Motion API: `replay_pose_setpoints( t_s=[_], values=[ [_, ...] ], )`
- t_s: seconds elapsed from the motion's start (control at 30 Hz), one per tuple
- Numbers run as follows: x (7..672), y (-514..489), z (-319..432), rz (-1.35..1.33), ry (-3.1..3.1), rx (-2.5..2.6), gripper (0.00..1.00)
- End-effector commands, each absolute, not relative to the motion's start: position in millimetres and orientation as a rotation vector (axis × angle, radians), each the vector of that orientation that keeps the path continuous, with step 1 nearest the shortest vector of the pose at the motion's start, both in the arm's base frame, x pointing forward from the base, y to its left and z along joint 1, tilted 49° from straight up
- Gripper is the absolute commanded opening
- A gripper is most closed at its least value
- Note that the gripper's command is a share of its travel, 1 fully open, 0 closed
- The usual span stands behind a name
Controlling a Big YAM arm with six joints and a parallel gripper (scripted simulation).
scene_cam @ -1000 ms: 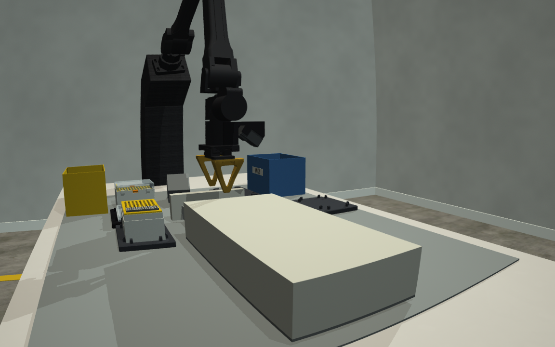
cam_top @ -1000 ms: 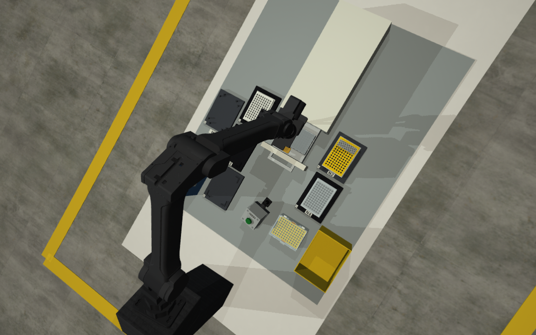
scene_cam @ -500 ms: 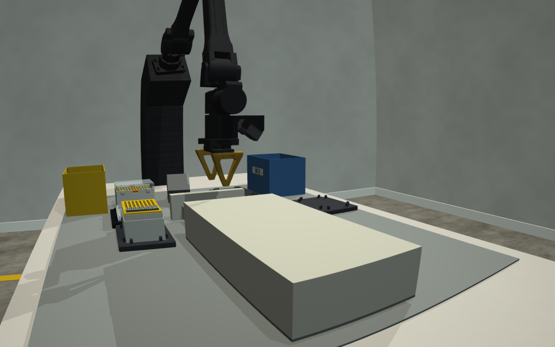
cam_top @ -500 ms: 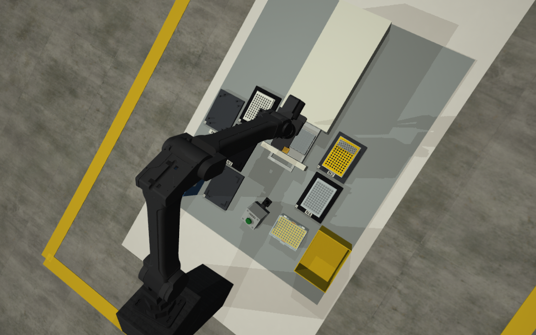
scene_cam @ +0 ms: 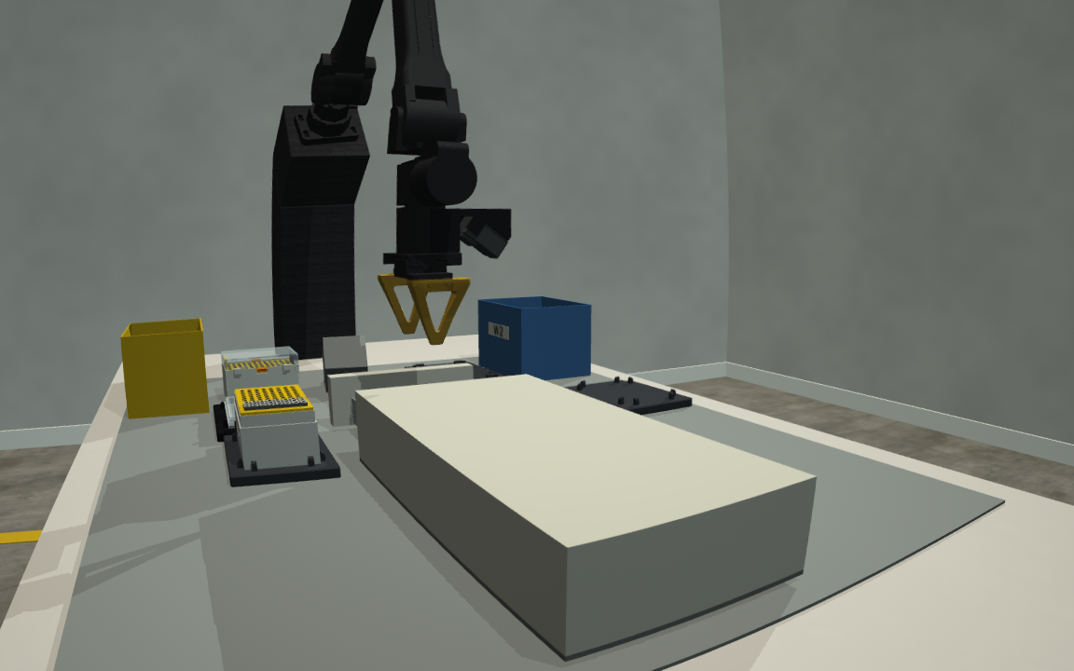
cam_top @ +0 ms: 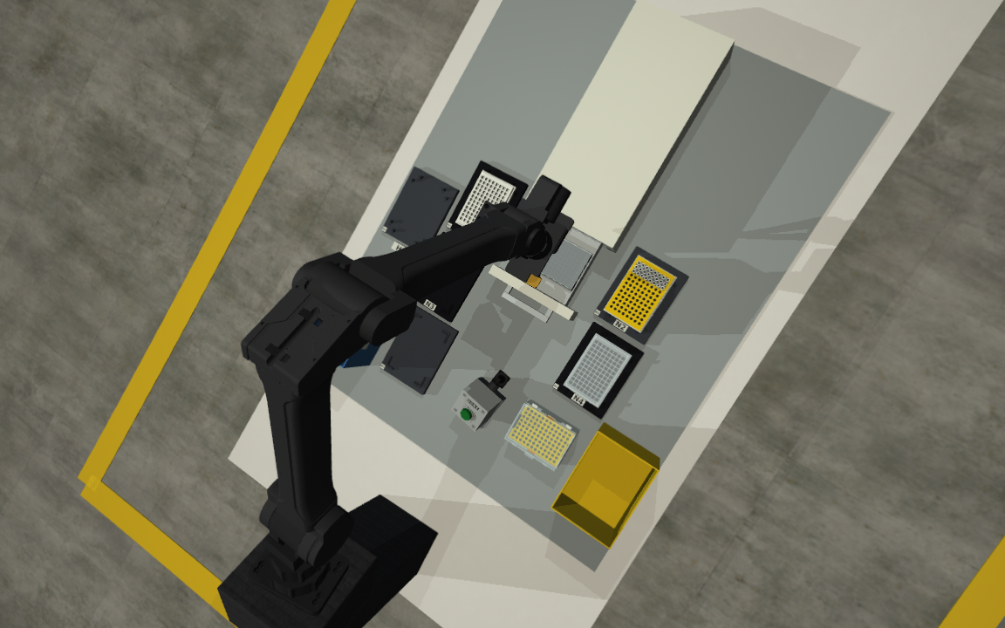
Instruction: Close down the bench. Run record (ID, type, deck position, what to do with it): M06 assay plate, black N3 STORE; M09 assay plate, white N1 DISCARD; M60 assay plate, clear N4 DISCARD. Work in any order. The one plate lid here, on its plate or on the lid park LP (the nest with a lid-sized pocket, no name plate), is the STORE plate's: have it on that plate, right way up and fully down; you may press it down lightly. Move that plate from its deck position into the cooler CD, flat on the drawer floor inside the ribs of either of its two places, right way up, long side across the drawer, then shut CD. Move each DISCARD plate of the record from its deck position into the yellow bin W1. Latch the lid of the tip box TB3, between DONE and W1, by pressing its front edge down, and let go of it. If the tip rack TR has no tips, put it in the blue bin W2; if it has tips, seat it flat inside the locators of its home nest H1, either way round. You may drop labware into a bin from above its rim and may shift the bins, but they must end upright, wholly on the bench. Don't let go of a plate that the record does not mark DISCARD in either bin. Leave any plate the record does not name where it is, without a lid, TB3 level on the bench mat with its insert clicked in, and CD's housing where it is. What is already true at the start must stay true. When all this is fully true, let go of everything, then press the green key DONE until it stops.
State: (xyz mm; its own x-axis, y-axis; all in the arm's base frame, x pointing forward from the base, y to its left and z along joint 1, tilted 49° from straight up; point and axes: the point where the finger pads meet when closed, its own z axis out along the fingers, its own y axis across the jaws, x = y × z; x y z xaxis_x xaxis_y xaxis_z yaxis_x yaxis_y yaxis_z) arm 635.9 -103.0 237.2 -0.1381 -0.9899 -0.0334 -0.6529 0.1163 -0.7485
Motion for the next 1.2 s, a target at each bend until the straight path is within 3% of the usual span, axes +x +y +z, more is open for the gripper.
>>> replay_pose_setpoints(
  t_s=[0.0,1.17],
  values=[
    [628.5,-107.4,267.3,-0.838,1.825,-1.577,1.00],
    [622.2,-106.9,254.3,-0.809,1.851,-1.596,1.00]
  ],
)
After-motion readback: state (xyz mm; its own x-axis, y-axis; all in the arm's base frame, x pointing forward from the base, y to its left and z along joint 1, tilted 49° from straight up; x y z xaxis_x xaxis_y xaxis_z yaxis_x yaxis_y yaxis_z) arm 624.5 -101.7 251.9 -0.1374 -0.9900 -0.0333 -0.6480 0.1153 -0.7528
